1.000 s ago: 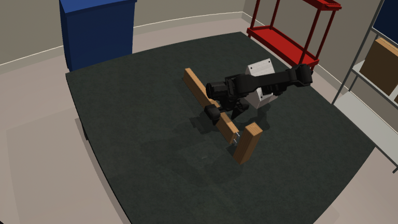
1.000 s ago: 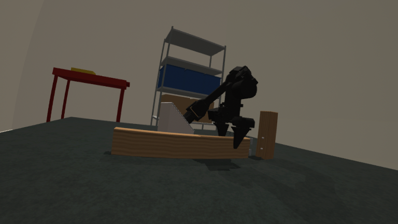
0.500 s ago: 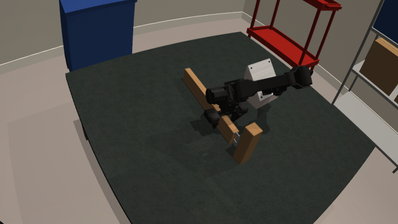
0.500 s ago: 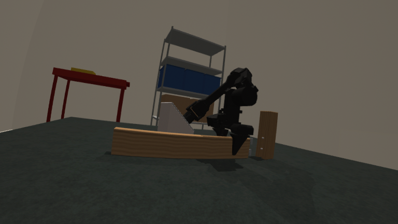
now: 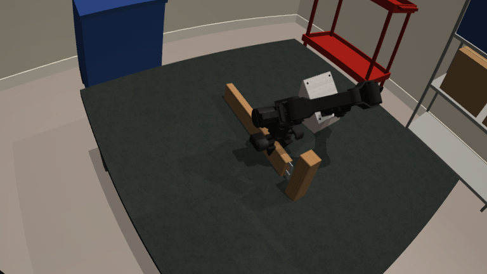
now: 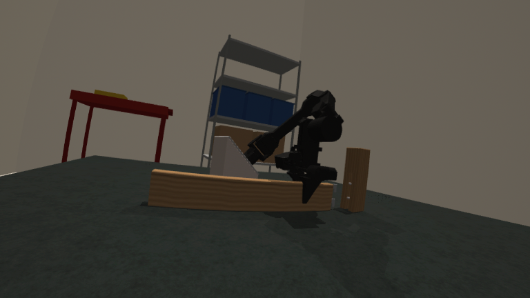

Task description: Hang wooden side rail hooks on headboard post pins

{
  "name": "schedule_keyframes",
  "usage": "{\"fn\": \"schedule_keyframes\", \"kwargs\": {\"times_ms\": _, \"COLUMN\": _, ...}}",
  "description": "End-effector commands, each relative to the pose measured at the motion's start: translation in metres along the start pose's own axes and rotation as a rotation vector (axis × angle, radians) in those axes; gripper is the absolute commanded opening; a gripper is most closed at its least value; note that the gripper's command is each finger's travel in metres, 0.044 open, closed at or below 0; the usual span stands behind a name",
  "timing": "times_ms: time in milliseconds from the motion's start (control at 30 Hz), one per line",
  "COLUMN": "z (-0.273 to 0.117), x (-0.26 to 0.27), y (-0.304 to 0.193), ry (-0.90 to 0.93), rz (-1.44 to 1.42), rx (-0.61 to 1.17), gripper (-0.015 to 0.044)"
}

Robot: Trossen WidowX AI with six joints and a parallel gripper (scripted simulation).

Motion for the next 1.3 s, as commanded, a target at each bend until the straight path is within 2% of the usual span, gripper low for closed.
{"fn": "schedule_keyframes", "kwargs": {"times_ms": 0, "z": 0.001, "x": 0.0, "y": 0.0, "ry": 0.0, "rz": 0.006, "rx": 0.003, "gripper": 0.0085}}
{"fn": "schedule_keyframes", "kwargs": {"times_ms": 100, "z": 0.001, "x": 0.0, "y": 0.0, "ry": 0.0, "rz": 0.006, "rx": 0.003, "gripper": 0.0006}}
{"fn": "schedule_keyframes", "kwargs": {"times_ms": 133, "z": 0.001, "x": 0.0, "y": 0.0, "ry": 0.0, "rz": 0.006, "rx": 0.003, "gripper": 0.0}}
{"fn": "schedule_keyframes", "kwargs": {"times_ms": 1267, "z": 0.0, "x": 0.015, "y": -0.002, "ry": 0.001, "rz": -0.135, "rx": 0.003, "gripper": 0.0}}
Point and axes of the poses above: the point midway between the two fingers, 35 mm back from their tips, its own z axis out along the fingers, its own x axis across the jaws, y = z × x, the point moved 3 cm from there along -z, back along the fingers, and after that the axes turned 1 degree about z, right-handed, at the moved point
